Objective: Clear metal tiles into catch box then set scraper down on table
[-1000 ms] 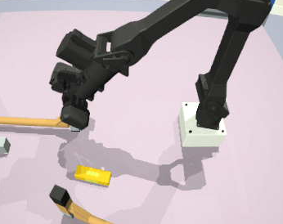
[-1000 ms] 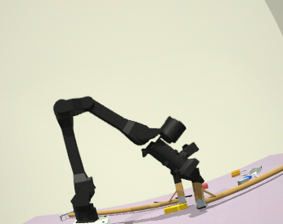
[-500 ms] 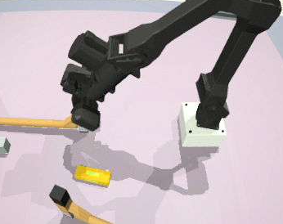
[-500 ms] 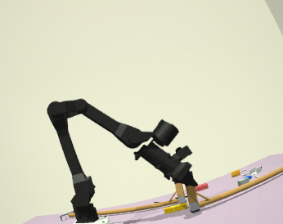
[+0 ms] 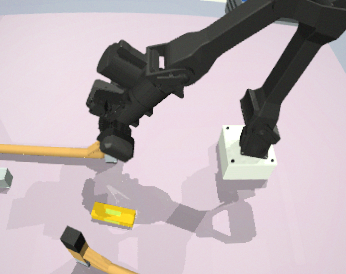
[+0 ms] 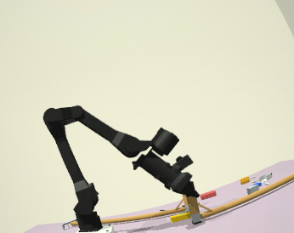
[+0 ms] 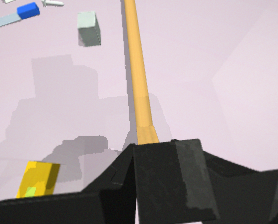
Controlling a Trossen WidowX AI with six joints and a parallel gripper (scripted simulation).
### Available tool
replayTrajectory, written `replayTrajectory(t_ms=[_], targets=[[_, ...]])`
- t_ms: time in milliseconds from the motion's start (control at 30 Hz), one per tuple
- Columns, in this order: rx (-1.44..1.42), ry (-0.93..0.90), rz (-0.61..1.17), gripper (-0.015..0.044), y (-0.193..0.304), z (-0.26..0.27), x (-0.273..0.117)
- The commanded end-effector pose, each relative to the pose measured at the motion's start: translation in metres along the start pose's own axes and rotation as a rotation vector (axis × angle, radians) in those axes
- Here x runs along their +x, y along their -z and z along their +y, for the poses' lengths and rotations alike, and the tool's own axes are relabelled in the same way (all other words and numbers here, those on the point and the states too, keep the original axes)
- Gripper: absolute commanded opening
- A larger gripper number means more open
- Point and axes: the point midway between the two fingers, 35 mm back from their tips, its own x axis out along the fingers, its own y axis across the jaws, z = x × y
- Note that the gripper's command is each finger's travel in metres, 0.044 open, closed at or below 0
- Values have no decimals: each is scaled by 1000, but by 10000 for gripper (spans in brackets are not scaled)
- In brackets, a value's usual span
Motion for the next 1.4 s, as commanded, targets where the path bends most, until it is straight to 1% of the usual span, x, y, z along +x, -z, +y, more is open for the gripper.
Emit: replayTrajectory(t_ms=[0, 1367], targets=[[2, 2, -11, 0, -2, 0, -2], [0, 0, 1, 0, 0, 0, 0]])
